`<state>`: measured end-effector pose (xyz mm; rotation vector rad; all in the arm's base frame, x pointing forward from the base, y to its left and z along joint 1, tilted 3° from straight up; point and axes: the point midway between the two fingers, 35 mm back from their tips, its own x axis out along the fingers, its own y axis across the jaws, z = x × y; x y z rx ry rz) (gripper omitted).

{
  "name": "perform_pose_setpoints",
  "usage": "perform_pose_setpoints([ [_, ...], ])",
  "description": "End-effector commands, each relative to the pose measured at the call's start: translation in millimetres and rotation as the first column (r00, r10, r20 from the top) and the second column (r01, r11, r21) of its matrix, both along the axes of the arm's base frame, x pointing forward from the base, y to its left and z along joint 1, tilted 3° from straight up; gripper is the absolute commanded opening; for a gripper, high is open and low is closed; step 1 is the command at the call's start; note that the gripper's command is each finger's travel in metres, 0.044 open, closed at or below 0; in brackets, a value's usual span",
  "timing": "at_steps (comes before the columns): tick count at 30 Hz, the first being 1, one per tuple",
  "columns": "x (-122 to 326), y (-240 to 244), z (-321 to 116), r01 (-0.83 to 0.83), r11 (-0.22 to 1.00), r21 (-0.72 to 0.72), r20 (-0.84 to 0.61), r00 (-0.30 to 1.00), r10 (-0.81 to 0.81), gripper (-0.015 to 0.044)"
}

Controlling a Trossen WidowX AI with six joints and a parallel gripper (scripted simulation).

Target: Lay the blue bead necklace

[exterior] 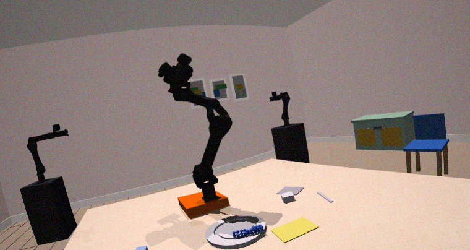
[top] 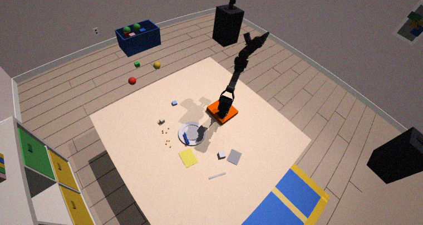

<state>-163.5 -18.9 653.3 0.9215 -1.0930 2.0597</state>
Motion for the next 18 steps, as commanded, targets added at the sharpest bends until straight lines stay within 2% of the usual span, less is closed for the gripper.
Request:
perform_pose_setpoints([
  [1, 0, -1, 0, -0.003, 1.000, 0.001, 0.002, 1.000, 0.003, 0.0374],
  [6, -12, -21, -5, -0.071, 0.997, 0.034, 0.041, 0.997, 0.070, 0.0250],
  [18, -34, -84, -23, -0.266, 0.956, 0.120, 0.154, 0.957, 0.247, 0.0250],
])
